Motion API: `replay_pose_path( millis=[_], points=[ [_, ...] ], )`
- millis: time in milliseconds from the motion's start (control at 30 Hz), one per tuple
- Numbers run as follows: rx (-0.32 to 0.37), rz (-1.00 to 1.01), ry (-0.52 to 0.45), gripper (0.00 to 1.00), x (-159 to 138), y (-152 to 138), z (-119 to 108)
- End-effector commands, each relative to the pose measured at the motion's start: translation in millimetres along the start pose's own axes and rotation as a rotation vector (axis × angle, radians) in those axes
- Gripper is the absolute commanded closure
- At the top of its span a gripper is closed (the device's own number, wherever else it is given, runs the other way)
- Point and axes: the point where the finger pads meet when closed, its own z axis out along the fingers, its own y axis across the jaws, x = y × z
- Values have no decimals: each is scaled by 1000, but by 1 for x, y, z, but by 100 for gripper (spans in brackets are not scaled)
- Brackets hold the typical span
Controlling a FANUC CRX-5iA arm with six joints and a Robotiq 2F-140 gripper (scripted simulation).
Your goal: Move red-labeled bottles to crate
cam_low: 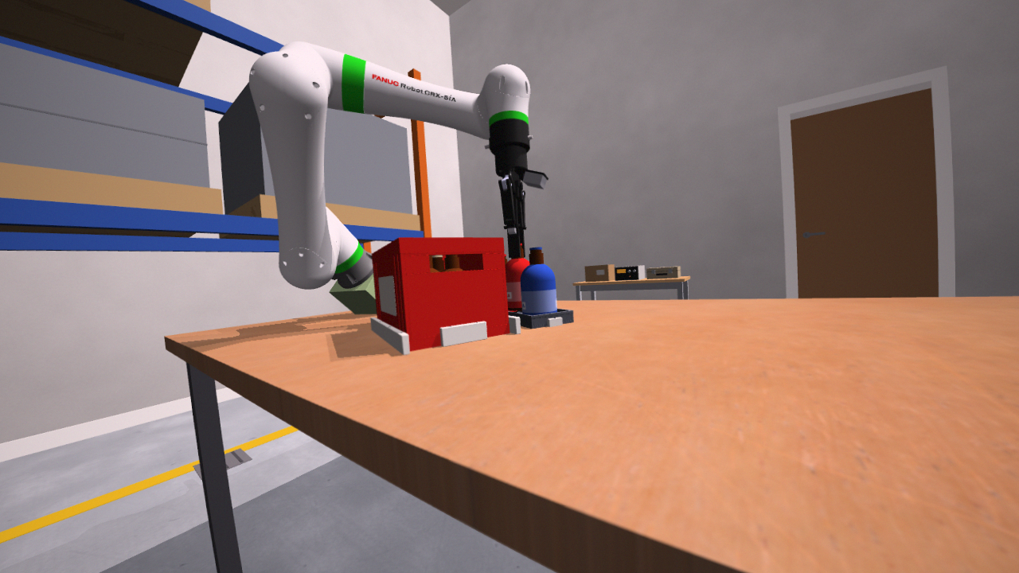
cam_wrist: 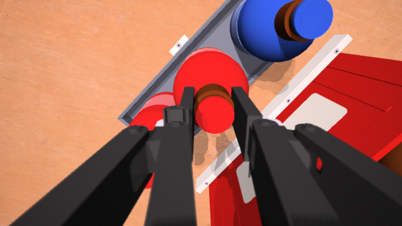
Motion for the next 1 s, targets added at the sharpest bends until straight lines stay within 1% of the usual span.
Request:
replay_pose_path(
  millis=[0,967],
  points=[
    [0,0,2,90,1,0,-3],
    [0,0,2,90,1,0,-28]
  ],
)
